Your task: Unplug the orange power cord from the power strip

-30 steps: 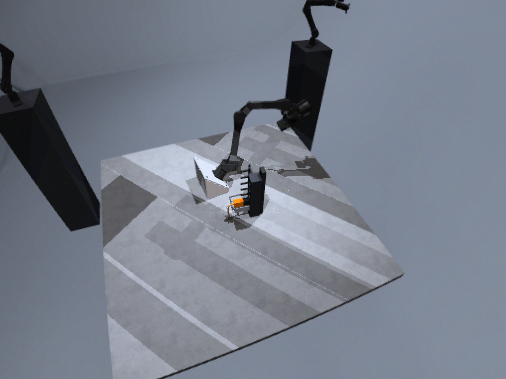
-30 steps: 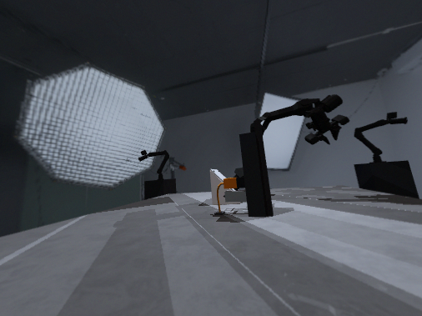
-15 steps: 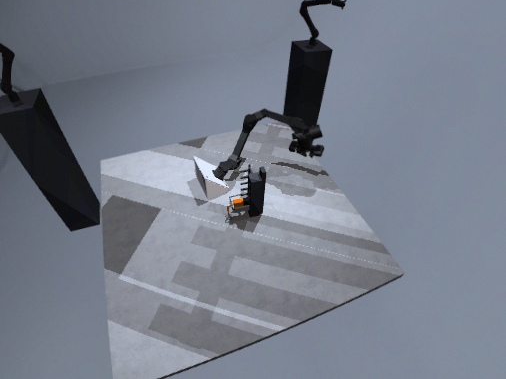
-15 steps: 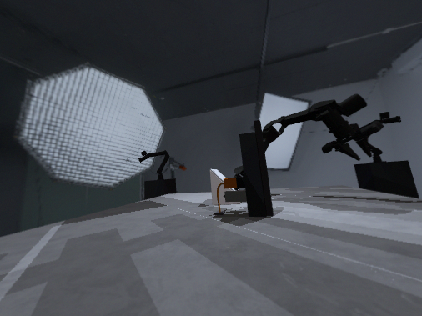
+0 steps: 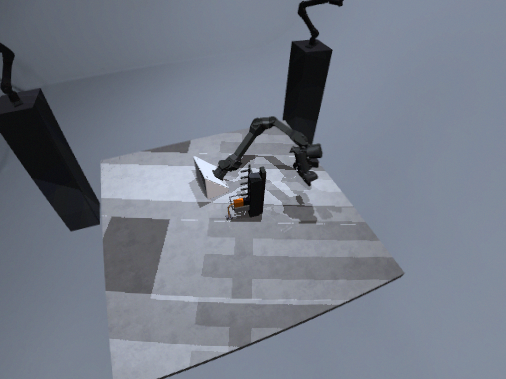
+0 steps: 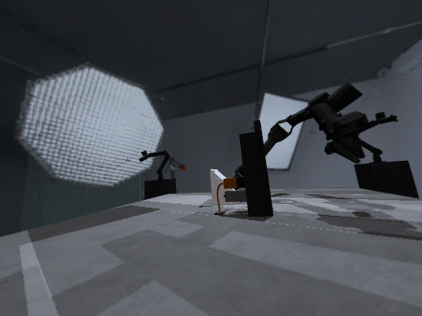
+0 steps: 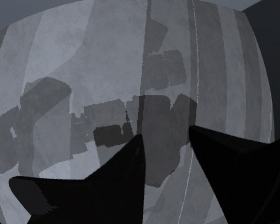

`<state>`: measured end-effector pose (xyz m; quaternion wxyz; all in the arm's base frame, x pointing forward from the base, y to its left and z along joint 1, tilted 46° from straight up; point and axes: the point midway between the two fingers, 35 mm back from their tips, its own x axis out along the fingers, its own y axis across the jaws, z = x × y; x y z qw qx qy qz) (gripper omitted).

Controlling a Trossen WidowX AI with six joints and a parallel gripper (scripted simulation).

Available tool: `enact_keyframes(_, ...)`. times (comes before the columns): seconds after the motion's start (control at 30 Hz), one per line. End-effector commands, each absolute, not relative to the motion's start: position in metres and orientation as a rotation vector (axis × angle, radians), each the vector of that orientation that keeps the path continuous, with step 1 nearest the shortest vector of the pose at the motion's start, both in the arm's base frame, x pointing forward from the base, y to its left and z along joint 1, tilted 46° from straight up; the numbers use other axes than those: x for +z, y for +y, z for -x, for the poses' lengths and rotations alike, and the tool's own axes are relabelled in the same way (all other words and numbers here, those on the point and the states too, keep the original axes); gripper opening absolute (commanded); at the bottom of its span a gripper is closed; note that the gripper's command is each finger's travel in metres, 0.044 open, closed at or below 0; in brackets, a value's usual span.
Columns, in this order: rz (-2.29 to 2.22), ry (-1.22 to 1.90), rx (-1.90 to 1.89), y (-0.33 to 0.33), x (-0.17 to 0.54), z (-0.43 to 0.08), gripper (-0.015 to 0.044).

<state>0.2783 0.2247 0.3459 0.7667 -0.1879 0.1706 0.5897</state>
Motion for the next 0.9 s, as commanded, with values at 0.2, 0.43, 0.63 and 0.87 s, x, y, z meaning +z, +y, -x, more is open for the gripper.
enact_keyframes(0.2, 0.059, 0.773, 0.819, 0.128, 0.261, -0.374, 0.016)
enact_keyframes(0.43, -0.222, 0.967, 0.457, 0.037, 0.201, -0.407, 0.016)
enact_keyframes(0.63, -0.519, 1.126, 0.182, -0.019, 0.157, -0.4, 0.016)
enact_keyframes(0.87, -0.875, 1.368, -0.089, -0.048, 0.098, -0.361, 0.016)
